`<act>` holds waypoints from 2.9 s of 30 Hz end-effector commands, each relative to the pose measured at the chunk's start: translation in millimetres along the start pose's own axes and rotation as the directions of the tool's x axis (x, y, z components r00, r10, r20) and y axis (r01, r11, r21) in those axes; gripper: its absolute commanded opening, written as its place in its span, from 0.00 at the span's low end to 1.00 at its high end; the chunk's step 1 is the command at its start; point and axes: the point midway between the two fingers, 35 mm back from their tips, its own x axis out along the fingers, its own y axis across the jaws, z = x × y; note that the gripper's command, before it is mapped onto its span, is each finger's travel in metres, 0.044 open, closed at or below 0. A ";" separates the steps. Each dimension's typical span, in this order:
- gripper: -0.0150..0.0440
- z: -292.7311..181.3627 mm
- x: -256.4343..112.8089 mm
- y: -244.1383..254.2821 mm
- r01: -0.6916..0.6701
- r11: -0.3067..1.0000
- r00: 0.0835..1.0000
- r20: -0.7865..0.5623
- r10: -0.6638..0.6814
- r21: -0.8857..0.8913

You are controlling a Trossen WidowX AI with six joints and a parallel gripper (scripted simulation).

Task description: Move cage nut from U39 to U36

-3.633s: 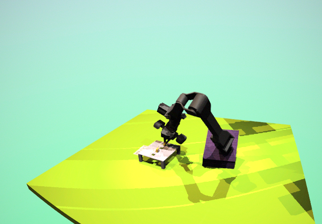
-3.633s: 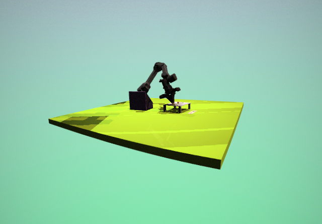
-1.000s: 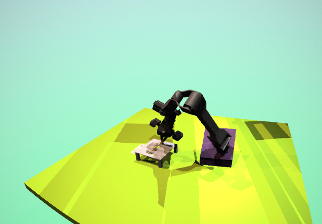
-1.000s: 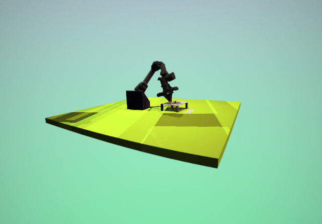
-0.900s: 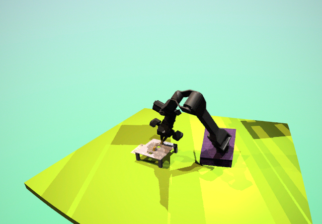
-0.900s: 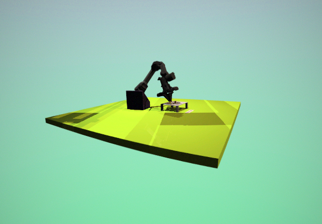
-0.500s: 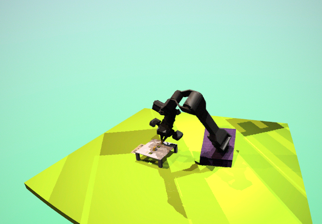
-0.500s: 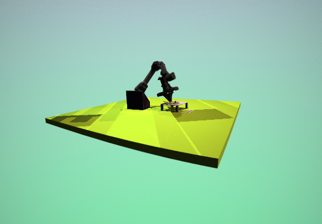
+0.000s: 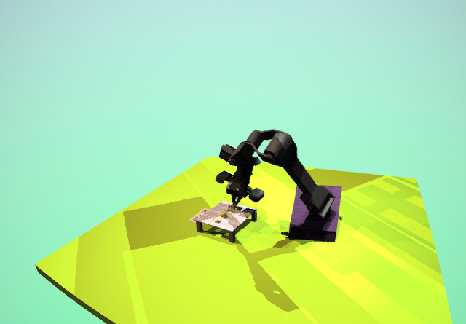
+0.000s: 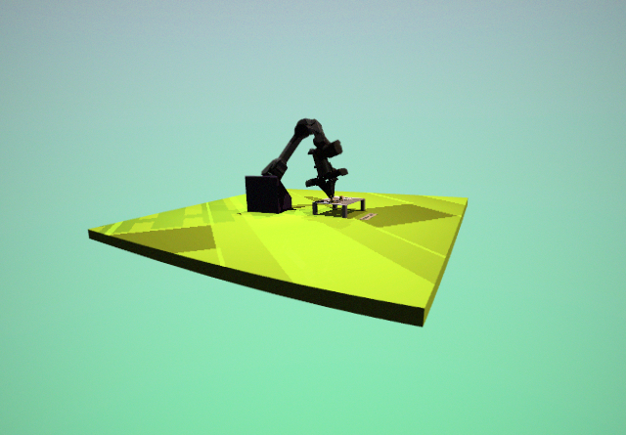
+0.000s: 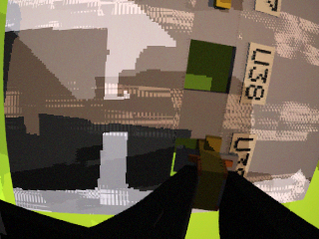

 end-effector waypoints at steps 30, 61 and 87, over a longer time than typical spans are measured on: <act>0.30 -1.6 1.5 0.6 -0.018 1.000 1.000 0.002 0.018 -0.001; 0.30 -1.5 1.5 -0.9 -0.053 0.999 0.999 0.001 0.053 -0.001; 0.30 -1.4 -0.4 -2.2 -0.070 0.998 0.998 -0.002 0.070 -0.002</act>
